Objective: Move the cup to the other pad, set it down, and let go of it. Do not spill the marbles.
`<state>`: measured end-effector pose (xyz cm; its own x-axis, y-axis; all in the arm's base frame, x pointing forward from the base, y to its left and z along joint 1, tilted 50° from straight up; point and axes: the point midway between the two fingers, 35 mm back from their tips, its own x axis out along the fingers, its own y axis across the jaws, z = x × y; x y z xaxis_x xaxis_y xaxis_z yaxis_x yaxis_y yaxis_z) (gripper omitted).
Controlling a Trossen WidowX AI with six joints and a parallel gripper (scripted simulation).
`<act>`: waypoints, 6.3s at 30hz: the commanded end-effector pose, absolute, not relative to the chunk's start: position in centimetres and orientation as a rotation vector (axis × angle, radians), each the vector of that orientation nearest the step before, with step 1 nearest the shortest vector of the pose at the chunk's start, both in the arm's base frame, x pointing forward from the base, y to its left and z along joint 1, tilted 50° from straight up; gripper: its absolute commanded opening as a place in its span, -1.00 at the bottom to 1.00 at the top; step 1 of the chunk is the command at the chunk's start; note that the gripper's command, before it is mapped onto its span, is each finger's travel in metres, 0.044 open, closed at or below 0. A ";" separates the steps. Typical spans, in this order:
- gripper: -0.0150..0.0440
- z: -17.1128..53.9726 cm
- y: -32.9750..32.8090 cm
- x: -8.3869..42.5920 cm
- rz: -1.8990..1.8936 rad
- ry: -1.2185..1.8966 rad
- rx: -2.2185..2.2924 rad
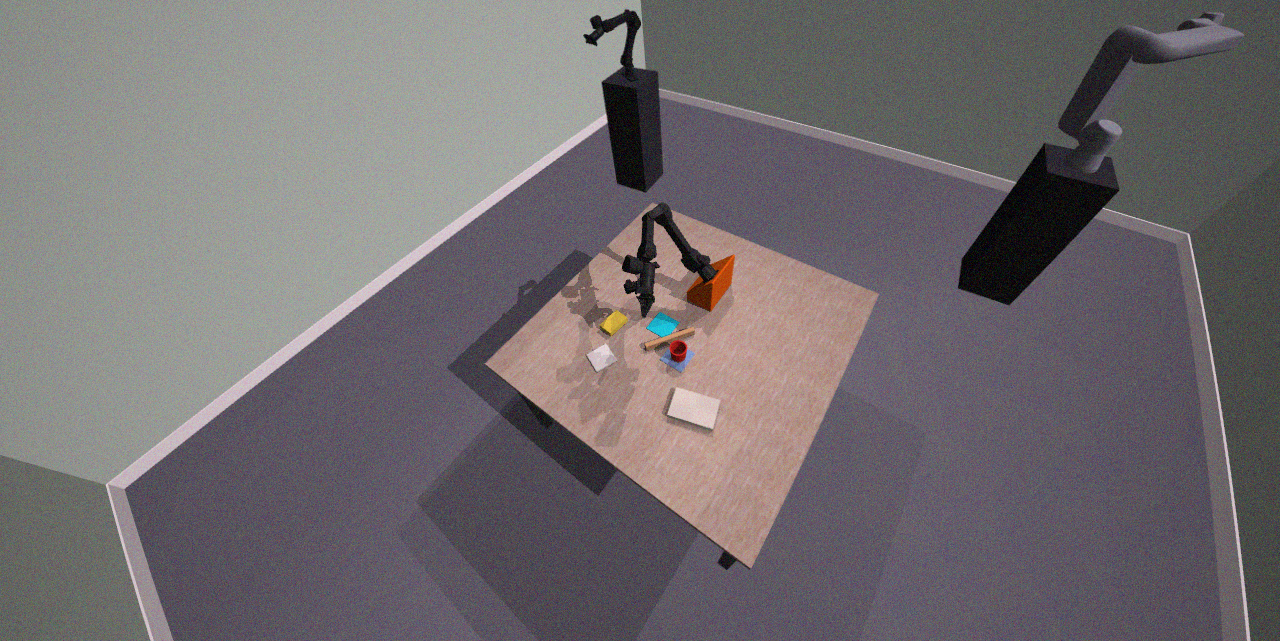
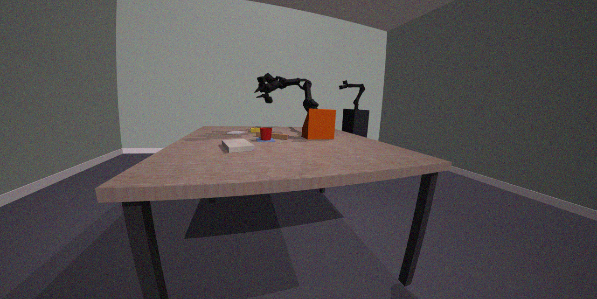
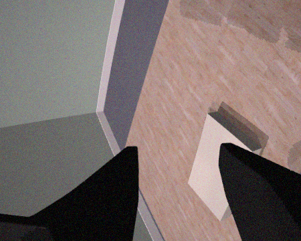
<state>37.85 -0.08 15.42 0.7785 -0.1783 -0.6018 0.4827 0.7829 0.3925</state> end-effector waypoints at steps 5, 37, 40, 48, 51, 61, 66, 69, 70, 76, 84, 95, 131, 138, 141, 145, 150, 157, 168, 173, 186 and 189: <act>0.01 5.3 -1.2 37.0 -0.921 0.756 0.759; 0.01 -5.8 -3.9 31.1 -1.611 0.516 0.616; 0.01 -6.1 -4.2 31.1 -1.611 0.516 0.616; 0.01 -7.0 -5.2 31.0 -1.610 0.516 0.616; 0.01 -7.3 -5.6 30.9 -1.610 0.516 0.616; 0.01 -8.3 -6.9 30.7 -1.611 0.514 0.614; 0.01 -8.8 -7.5 30.6 -1.612 0.513 0.613; 0.01 -9.0 -7.8 30.5 -1.612 0.513 0.612; 0.01 -9.1 -7.8 30.5 -1.612 0.513 0.612; -0.28 -9.0 -7.6 30.7 -1.613 0.511 0.622; -0.46 -9.0 -7.6 30.7 -1.613 0.511 0.622; -0.49 -7.7 -6.1 30.9 -1.611 0.514 0.621; -0.49 -5.1 -3.6 30.6 -1.611 0.515 0.608; -0.49 -4.3 -4.1 29.9 -1.611 0.515 0.610; -0.49 -3.9 -4.4 29.6 -1.612 0.515 0.610; -0.49 -3.4 -4.7 29.1 -1.612 0.515 0.611; -0.49 -2.8 -5.1 28.6 -1.612 0.515 0.611; -0.49 -2.0 -5.6 27.9 -1.612 0.515 0.611; -0.49 -0.7 -6.5 26.7 -1.613 0.515 0.611; -0.49 -0.1 -6.9 26.2 -1.613 0.516 0.610; -0.49 1.4 -8.0 24.9 -1.613 0.516 0.610; -0.49 1.7 -8.2 24.6 -1.613 0.516 0.609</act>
<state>24.99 -7.89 1.41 -0.0849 -0.7502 -0.6558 0.9913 -0.1301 0.0204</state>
